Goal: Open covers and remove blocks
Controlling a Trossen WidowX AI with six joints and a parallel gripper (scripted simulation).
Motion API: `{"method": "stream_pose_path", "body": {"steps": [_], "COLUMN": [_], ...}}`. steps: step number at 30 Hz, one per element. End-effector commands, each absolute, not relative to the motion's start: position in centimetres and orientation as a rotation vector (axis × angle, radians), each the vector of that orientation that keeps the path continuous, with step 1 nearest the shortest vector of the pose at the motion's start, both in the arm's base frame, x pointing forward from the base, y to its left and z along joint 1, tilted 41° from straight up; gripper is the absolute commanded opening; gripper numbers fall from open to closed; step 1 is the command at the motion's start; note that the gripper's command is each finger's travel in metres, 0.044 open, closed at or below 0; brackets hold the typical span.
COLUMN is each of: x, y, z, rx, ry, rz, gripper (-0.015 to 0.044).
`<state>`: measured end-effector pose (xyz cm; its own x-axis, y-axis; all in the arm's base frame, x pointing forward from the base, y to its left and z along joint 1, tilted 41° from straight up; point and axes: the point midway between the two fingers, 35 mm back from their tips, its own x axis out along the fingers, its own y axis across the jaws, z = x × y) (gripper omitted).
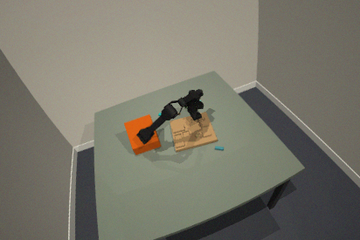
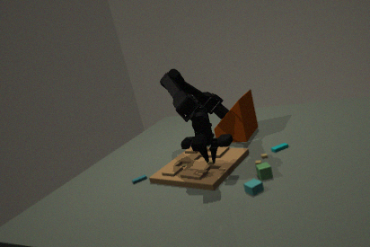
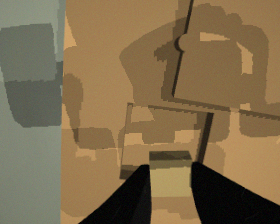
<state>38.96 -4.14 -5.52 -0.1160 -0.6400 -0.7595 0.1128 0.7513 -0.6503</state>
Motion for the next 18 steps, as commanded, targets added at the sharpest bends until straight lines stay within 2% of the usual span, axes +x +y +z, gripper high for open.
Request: {"method": "stream_pose_path", "body": {"steps": [1, 18], "x": [39.2, 39.6], "y": [-3.7, -1.6], "z": [-5.1, -2.6], "rx": [-0.428, -0.429], "ry": [1.561, 1.562], "rz": [-0.676, -0.674], "gripper": [0.008, 0.008]}}
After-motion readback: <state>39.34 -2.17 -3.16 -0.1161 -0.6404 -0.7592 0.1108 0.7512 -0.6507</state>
